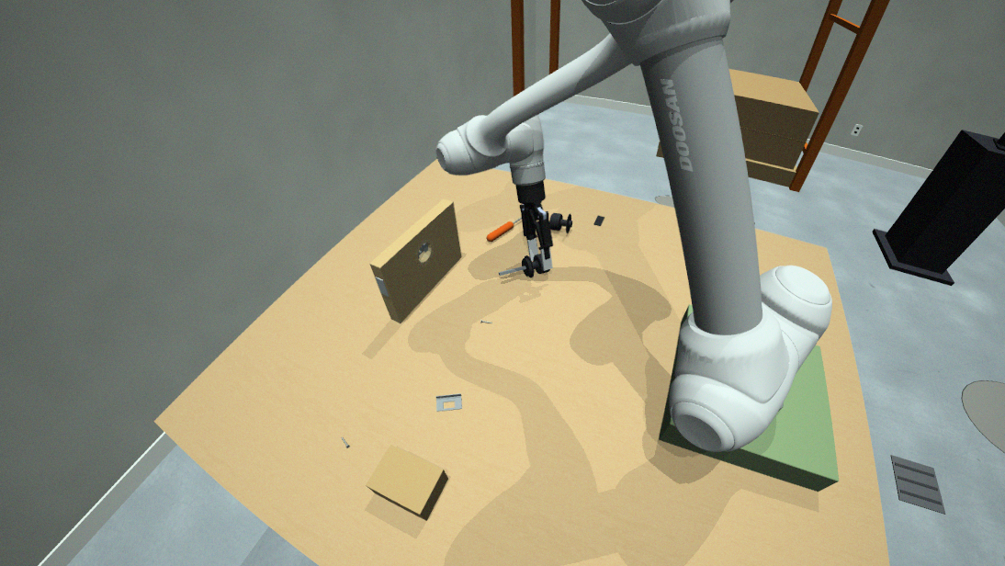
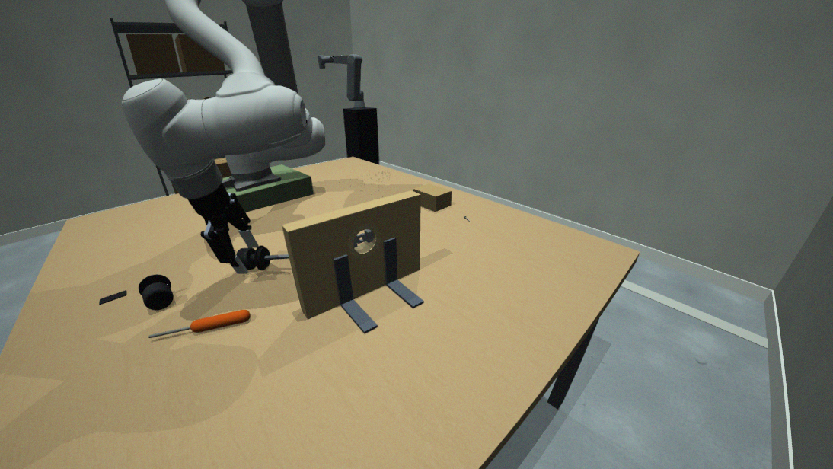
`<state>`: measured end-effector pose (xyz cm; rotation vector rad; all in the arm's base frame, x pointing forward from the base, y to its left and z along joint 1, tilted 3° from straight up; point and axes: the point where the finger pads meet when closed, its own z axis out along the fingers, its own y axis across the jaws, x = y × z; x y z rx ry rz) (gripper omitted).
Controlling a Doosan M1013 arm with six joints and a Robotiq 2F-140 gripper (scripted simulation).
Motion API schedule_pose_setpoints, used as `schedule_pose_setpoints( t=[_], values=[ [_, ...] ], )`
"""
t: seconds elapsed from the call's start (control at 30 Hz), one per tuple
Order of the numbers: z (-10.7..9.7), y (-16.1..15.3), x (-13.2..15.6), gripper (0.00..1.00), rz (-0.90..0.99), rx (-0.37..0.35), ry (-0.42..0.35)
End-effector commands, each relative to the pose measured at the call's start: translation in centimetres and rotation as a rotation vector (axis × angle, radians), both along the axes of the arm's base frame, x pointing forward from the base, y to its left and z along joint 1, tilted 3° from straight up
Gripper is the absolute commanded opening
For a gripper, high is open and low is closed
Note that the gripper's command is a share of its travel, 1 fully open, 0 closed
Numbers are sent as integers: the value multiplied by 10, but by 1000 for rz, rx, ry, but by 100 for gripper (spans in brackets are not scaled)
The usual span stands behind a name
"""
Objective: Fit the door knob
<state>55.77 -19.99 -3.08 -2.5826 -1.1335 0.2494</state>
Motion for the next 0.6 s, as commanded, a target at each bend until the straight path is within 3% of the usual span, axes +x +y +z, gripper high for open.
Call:
schedule_pose_setpoints(
  t=[0.0,0.3,0.33,0.57],
  values=[
    [0,0,0,57,0,0,0],
    [0,0,0,57,0,0,0],
    [0,0,0,42,0,0,0],
    [0,0,0,42,0,0,0]
  ],
)
